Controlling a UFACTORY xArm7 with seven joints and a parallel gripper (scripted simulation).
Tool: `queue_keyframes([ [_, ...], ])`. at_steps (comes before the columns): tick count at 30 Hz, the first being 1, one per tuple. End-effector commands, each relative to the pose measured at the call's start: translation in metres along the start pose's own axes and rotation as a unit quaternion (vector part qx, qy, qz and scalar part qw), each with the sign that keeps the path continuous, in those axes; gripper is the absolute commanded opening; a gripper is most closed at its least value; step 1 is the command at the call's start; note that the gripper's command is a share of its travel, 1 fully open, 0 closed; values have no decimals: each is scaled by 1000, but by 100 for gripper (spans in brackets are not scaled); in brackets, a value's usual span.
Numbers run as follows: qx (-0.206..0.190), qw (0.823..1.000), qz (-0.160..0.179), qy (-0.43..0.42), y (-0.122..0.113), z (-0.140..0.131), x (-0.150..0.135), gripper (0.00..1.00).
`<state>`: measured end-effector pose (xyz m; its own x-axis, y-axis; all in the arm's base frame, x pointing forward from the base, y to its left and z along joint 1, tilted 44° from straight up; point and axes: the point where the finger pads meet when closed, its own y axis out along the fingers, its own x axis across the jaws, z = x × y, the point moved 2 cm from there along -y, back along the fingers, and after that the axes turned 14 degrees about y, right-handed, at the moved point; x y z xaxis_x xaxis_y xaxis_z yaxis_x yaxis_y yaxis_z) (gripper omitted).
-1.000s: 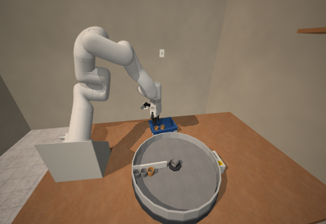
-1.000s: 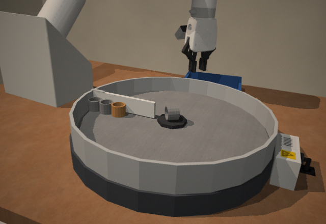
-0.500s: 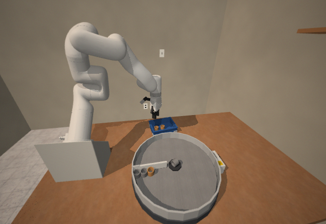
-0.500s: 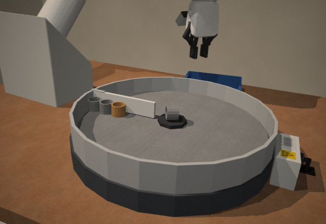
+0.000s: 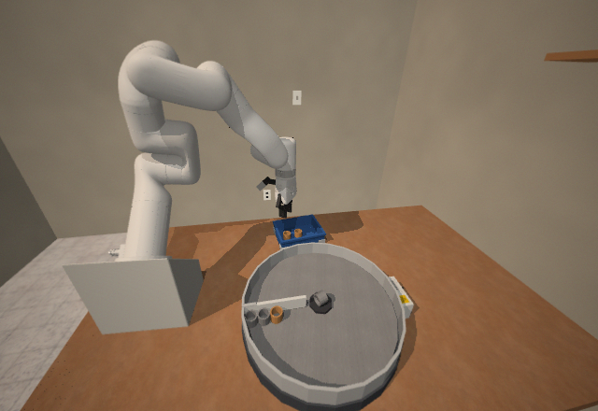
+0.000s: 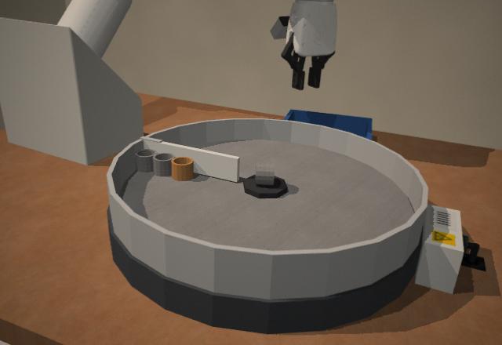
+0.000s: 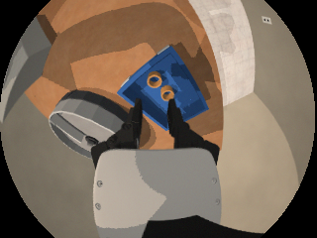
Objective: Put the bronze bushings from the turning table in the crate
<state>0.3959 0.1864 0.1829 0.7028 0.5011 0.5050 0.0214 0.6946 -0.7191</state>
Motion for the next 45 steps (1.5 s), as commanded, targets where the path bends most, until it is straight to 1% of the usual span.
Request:
queue_keyframes([
  [1,-1,1000,-1,0,-1,-1,1,41],
  [30,-1,1000,-1,0,-1,-1,1,41],
  [31,-1,1000,-1,0,-1,-1,1,10],
  [39,0,1000,0,-3,-1,-3,-1,10],
  [45,6,1000,8,-18,-2,-10,-8,10],
])
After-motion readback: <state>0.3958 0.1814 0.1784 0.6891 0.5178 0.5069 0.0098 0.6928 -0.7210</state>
